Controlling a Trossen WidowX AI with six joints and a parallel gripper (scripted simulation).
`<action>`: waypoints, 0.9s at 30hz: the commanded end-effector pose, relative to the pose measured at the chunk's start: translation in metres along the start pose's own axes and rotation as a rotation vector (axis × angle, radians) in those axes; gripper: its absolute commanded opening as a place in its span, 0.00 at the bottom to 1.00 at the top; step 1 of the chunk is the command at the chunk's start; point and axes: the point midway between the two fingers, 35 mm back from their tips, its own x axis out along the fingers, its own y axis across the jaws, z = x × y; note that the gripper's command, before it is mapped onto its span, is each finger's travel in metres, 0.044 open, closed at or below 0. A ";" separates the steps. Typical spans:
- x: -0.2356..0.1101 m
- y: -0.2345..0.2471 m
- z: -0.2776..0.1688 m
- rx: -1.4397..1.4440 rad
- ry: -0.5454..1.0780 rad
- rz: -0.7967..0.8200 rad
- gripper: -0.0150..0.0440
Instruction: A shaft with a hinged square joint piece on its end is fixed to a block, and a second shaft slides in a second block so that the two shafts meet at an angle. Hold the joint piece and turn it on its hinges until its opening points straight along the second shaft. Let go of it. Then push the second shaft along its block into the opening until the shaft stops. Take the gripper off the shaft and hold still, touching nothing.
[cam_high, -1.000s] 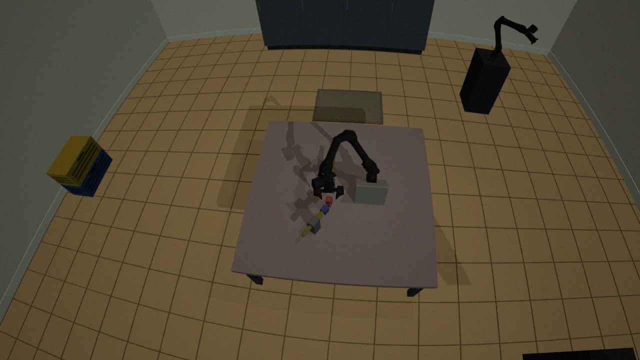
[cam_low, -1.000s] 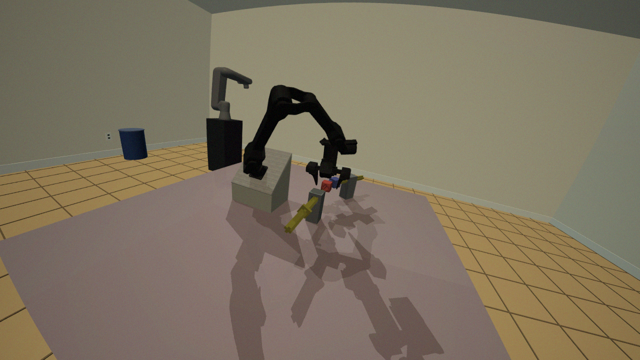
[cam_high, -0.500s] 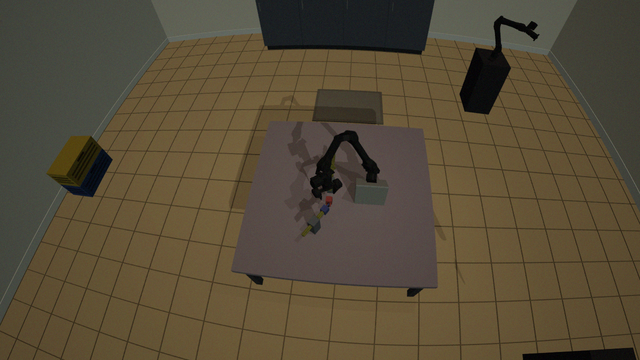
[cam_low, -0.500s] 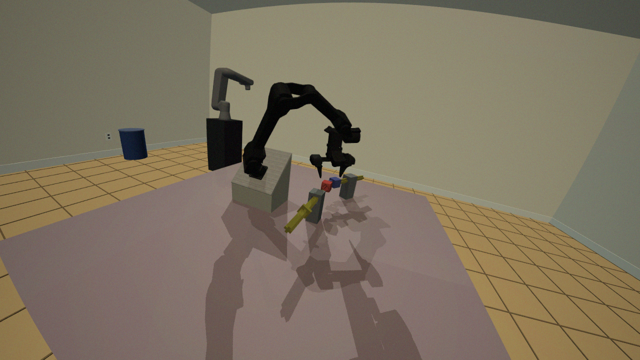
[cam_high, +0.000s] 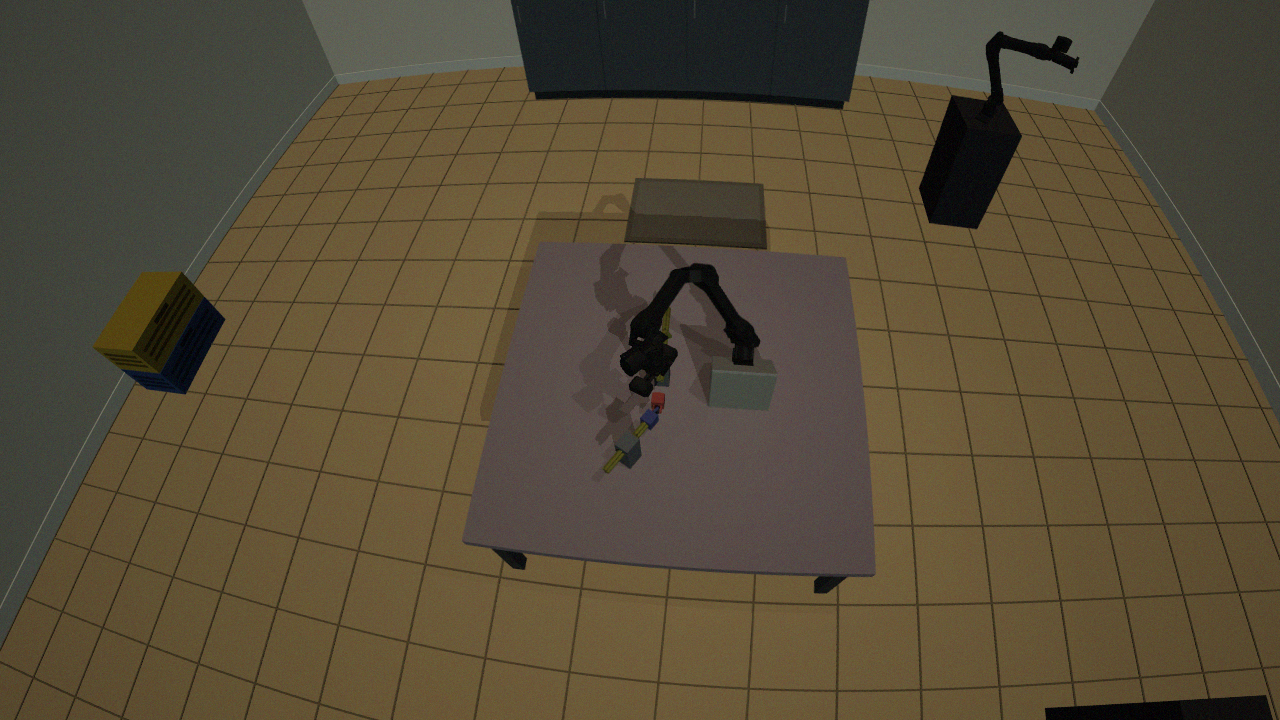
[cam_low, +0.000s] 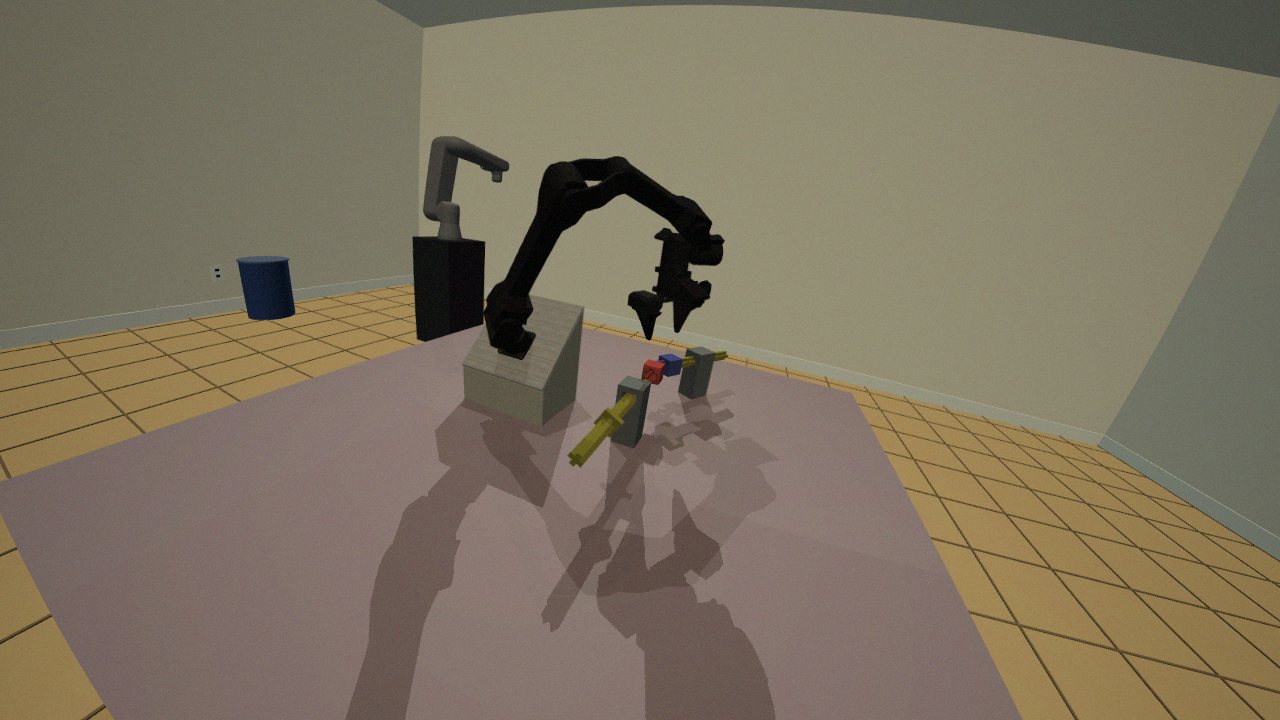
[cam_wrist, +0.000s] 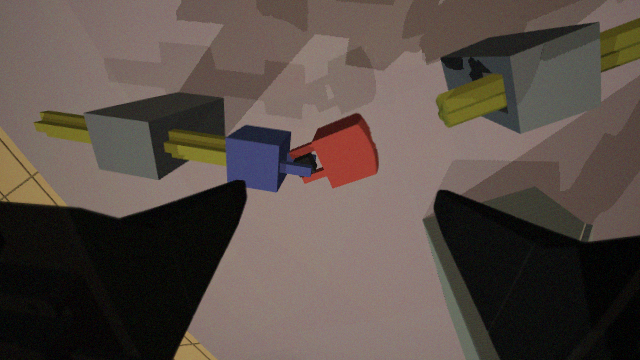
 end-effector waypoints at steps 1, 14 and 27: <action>-0.010 0.000 -0.001 -0.142 -0.011 -0.028 1.00; -0.039 -0.002 -0.005 -0.457 -0.023 -0.077 1.00; -0.038 -0.017 0.014 -0.331 -0.020 -0.051 0.78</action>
